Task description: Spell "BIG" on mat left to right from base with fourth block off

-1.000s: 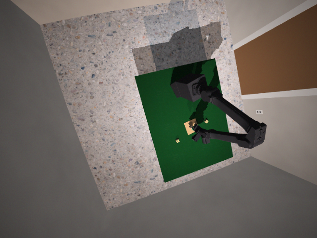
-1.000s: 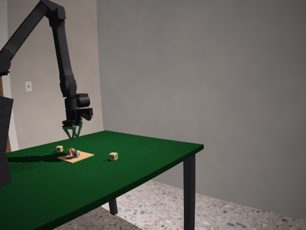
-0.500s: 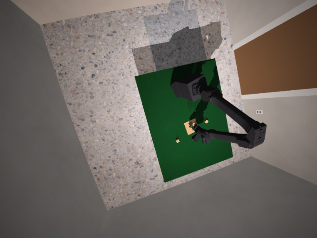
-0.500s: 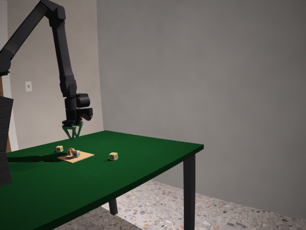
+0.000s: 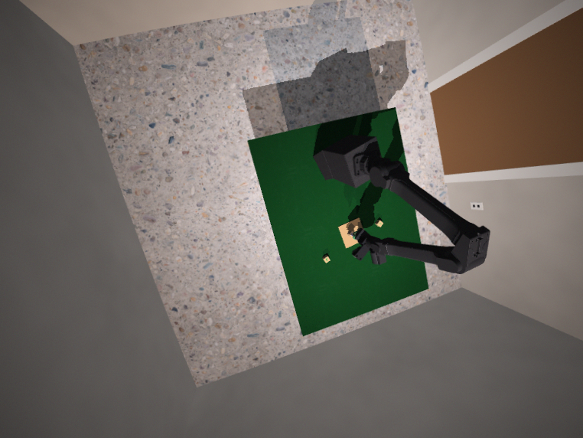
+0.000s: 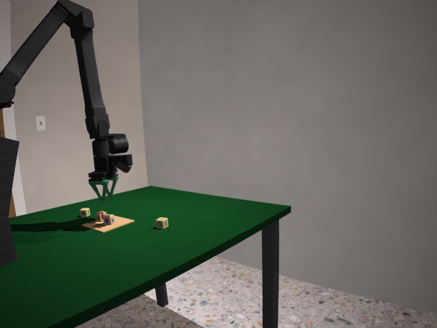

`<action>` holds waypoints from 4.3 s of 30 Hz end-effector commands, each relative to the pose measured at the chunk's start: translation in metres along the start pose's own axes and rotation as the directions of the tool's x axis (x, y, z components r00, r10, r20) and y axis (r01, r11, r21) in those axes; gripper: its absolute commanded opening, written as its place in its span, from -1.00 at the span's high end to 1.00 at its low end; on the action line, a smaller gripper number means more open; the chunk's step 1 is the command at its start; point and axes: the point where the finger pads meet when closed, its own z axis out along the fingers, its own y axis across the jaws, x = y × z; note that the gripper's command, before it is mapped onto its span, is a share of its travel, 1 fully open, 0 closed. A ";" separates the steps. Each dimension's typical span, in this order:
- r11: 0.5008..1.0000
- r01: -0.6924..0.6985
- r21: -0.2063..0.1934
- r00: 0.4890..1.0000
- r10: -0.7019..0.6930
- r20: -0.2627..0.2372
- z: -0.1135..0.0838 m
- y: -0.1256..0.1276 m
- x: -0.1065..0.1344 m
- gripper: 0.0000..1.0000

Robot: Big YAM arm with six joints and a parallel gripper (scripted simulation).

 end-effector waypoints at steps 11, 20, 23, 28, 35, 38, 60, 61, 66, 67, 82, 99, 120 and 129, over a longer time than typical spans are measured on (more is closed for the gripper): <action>1.000 -0.015 -0.007 1.000 0.015 0.010 0.016 0.006 -0.002 -0.24; 1.000 -0.018 -0.006 1.000 0.018 0.010 0.027 0.005 -0.002 -0.24; 1.000 -0.014 -0.006 1.000 0.014 0.008 0.032 0.006 0.000 -0.24; 1.000 -0.016 -0.005 1.000 0.016 0.008 0.040 0.005 0.000 -0.24; 1.000 -0.014 -0.002 1.000 0.014 0.006 0.047 0.004 0.001 -0.24; 1.000 -0.015 -0.004 1.000 0.015 0.007 0.050 0.004 0.001 -0.24; 1.000 -0.014 0.000 1.000 0.014 0.005 0.057 0.003 0.002 -0.24; 1.000 -0.014 0.000 1.000 0.014 0.005 0.057 0.003 0.002 -0.24; 1.000 -0.014 0.000 1.000 0.014 0.005 0.057 0.003 0.002 -0.24; 1.000 -0.014 0.000 1.000 0.014 0.005 0.057 0.003 0.002 -0.24; 1.000 -0.014 -0.003 1.000 0.014 0.007 0.059 0.004 0.001 -0.24; 1.000 -0.014 -0.002 1.000 0.014 0.006 0.088 0.003 0.003 -0.24; 1.000 -0.018 0.005 1.000 0.018 0.002 0.094 -0.001 0.003 -0.24; 1.000 -0.017 0.005 1.000 0.017 0.002 0.094 -0.001 0.003 0.08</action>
